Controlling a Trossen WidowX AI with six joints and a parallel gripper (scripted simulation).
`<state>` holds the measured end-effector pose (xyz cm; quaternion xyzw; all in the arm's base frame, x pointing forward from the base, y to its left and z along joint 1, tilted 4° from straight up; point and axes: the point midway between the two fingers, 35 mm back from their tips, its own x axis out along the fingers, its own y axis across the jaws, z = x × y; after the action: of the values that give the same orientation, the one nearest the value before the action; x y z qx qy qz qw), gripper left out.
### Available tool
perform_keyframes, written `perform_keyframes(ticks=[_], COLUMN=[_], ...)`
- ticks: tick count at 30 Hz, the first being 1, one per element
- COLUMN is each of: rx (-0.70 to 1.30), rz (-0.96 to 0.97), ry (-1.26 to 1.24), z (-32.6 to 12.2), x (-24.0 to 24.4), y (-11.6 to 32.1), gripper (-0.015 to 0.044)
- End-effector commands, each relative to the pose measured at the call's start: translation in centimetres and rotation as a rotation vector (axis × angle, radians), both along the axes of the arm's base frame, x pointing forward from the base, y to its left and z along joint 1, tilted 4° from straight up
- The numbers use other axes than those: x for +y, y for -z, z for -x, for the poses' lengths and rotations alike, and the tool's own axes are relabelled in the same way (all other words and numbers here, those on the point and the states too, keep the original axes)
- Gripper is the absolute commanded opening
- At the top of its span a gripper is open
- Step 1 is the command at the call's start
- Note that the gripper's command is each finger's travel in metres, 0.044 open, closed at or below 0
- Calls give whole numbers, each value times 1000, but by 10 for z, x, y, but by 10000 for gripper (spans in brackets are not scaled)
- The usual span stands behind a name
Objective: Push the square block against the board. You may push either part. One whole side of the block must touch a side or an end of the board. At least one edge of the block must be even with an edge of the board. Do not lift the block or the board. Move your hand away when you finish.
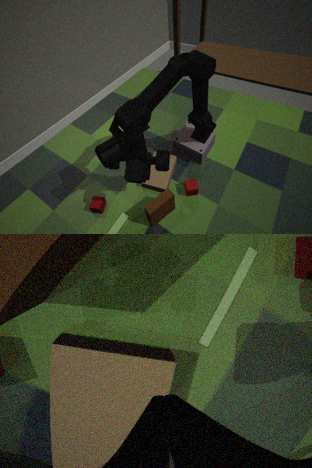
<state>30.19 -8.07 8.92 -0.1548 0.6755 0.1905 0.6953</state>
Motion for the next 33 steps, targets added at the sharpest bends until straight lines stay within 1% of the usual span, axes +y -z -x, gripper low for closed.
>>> perform_keyframes(ticks=[1,19,24,28,33], rx=[-10,-47,-49,-49,-49], rz=[-2,2,2,2,2], ry=[-112,-714,-736,-736,-736], z=[-4,-18,-19,-20,-20], x=[7,46,47,50,51], y=[-1,-4,-1,43,46], gripper=[0,0,0,0,0])
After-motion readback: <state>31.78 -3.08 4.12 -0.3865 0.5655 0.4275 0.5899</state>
